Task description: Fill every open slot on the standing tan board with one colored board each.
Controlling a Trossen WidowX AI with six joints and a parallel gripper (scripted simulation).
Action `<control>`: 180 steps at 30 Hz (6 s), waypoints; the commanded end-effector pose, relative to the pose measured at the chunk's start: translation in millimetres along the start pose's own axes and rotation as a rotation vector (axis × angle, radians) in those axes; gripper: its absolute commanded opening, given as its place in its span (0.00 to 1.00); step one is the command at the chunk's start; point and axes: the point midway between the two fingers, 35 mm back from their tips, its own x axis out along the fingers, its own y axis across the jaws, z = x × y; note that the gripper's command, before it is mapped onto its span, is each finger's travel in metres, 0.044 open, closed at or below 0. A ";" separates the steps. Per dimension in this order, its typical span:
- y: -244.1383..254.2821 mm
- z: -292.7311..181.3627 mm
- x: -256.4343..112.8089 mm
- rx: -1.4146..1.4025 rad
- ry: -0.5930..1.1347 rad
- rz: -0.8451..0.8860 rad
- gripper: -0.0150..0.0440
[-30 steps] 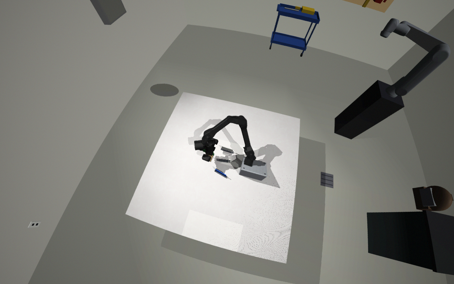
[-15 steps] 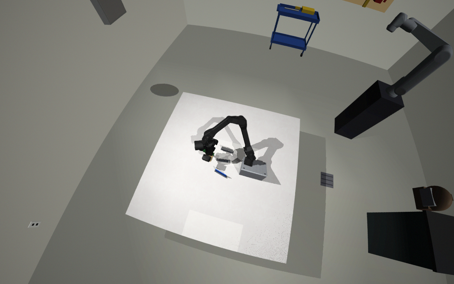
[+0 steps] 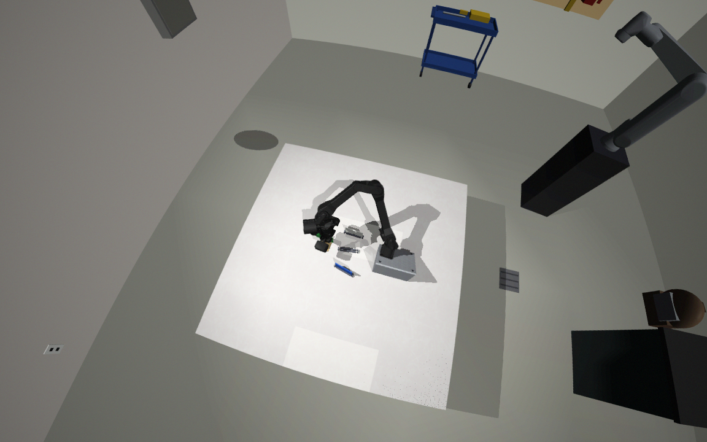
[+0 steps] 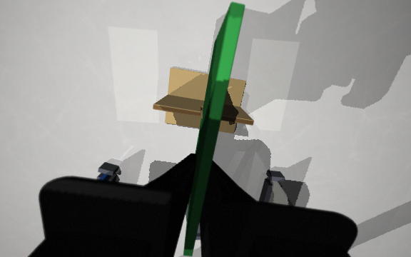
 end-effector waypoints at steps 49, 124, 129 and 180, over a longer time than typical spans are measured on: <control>-0.2 -1.2 25.9 -0.007 0.002 -0.007 0.25; -0.2 -4.0 30.3 -0.024 0.002 -0.007 0.25; 0.5 -2.9 30.6 -0.021 0.002 -0.007 0.25; -0.2 -4.0 34.2 -0.007 0.002 -0.007 0.25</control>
